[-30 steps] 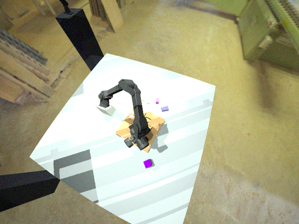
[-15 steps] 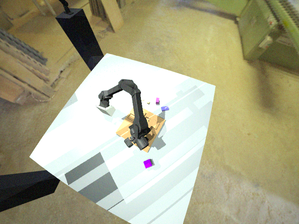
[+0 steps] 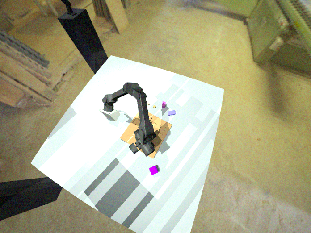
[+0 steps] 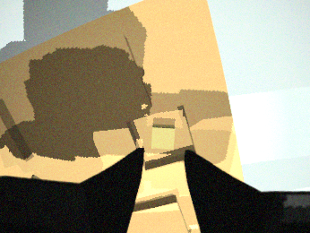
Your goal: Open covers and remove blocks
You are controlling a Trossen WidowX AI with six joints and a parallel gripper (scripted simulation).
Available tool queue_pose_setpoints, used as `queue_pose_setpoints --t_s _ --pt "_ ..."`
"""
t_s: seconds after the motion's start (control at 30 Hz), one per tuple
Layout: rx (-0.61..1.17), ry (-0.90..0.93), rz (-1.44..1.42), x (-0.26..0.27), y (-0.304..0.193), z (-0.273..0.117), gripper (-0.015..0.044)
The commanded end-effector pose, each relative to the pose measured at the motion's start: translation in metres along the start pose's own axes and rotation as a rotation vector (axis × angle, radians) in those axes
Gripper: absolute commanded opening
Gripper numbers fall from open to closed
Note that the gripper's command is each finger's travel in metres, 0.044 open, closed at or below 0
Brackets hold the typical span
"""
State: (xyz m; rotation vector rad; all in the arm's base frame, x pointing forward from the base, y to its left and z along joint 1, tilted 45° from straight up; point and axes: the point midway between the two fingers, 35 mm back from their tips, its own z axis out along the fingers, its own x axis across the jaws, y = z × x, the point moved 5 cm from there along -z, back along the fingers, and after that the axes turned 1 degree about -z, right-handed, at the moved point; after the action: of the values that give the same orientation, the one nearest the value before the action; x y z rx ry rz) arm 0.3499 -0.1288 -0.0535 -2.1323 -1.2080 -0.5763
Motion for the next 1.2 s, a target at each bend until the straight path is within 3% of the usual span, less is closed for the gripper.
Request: queue_pose_setpoints --t_s 0.0,1.17 --pt "0.001 0.004 0.006 0.0002 -0.0005 0.0008 0.0144" --pt "0.001 0.004 0.006 0.0003 0.0003 0.0051 0.0144"
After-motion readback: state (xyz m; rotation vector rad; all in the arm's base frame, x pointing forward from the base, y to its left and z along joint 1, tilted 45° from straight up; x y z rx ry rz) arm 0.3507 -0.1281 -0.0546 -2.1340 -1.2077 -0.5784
